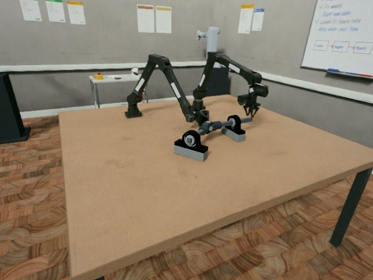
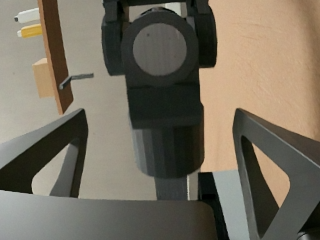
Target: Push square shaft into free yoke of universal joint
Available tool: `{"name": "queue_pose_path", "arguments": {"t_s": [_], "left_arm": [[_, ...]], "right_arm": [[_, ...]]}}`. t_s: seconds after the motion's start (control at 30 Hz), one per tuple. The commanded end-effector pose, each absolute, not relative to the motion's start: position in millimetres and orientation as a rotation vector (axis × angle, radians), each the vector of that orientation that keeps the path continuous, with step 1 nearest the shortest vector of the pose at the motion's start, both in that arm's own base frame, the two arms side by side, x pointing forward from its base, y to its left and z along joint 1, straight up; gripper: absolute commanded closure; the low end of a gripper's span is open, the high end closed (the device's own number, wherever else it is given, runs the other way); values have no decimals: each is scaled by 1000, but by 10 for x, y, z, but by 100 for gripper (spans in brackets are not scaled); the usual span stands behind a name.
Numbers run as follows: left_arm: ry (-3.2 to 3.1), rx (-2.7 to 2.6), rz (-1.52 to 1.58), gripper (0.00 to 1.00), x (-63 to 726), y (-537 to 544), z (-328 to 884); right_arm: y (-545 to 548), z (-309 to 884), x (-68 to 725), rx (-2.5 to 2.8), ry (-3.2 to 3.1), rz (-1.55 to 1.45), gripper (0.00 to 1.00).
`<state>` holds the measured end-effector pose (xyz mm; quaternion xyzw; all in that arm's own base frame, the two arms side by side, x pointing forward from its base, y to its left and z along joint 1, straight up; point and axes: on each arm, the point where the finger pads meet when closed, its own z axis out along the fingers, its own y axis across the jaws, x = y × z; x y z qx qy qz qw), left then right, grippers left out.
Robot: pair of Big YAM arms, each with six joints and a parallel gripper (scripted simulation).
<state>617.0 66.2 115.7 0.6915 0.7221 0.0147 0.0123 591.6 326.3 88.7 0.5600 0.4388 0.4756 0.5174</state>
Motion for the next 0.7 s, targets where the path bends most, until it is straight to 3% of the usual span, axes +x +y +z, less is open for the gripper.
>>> {"name": "queue_pose_path", "arguments": {"t_s": [0.0,0.2,0.27,0.53,0.67], "left_arm": [[2238,2144,78,53,6175,686,1374],[2222,2129,114,53,6243,688,1642],[2245,2151,59,36,6305,676,1407],[2223,2130,111,36,6261,666,2054],[2270,2175,-3,36,6202,663,1476]], "right_arm": [[3333,1092,5790,1333,1031,1180,21],[3340,1142,5654,1333,1032,1179,21],[3356,1143,5515,1334,1032,1179,21],[3353,956,5507,1359,1021,1154,21],[3360,922,5538,1360,1029,1143,21]]}}
